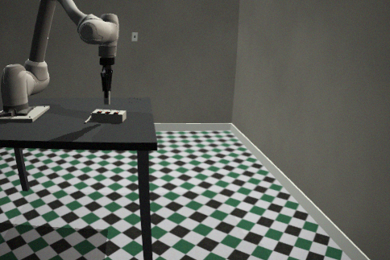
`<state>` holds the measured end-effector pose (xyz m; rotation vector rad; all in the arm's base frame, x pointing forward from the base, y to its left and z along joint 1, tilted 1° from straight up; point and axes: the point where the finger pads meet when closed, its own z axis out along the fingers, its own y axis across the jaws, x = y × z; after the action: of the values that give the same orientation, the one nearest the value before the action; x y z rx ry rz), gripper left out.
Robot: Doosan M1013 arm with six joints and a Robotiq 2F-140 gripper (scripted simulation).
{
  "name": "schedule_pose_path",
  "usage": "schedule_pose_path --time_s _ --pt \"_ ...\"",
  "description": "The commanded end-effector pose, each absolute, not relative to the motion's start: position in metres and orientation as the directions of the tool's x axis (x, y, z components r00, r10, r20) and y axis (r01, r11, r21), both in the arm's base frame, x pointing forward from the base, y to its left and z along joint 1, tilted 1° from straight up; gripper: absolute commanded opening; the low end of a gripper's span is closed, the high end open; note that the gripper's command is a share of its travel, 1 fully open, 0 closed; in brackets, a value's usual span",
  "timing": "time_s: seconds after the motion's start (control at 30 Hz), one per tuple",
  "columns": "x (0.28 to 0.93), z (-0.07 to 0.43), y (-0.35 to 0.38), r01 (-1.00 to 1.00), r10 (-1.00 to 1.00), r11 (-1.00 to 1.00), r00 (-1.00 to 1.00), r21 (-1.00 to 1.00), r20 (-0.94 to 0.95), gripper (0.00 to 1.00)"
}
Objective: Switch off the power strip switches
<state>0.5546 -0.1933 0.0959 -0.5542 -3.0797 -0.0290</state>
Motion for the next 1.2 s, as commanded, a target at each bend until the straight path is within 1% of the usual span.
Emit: schedule_pose_path --time_s 0.0,0.73,1.17 --pt "0.555 0.092 -0.193 0.349 0.349 0.937 -0.937 0.016 0.015 0.00" --pt "0.554 0.067 -0.193 0.349 0.349 0.937 -0.937 0.016 0.015 0.00" --pt "0.554 0.062 -0.193 0.349 0.349 0.937 -0.937 0.016 0.015 0.00"
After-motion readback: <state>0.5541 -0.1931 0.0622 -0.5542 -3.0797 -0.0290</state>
